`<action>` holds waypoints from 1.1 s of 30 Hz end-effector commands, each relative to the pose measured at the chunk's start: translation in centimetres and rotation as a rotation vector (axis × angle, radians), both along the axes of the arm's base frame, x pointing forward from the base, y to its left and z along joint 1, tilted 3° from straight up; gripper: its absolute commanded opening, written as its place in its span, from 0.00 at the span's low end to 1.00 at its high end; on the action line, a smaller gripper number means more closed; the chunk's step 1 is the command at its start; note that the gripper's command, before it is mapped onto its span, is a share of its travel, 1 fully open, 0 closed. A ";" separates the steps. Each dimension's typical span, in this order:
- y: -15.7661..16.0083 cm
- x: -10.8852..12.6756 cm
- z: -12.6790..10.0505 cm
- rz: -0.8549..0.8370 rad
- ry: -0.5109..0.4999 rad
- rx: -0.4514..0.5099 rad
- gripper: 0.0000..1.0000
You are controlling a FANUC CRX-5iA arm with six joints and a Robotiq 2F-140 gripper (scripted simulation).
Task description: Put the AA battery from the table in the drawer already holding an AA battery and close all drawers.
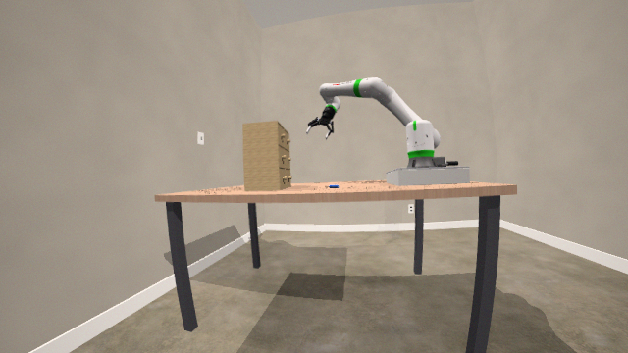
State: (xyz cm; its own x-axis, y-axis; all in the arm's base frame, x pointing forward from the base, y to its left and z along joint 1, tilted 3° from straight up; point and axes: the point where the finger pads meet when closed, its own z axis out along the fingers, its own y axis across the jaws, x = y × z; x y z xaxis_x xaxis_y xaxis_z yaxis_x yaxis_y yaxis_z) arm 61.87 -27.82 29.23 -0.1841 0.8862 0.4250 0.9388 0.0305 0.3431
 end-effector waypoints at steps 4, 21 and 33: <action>10.0 -2.4 0.7 0.004 0.173 -0.110 1.00; 23.4 -11.9 3.4 -0.020 0.335 -0.460 1.00; 25.0 -14.0 4.2 -0.032 0.328 -0.544 1.00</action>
State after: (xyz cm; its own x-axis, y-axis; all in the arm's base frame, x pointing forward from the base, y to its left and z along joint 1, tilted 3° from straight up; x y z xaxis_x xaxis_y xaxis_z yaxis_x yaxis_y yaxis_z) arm 47.94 -3.10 33.29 -0.0854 0.9947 -0.0578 0.9962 0.0843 -0.0219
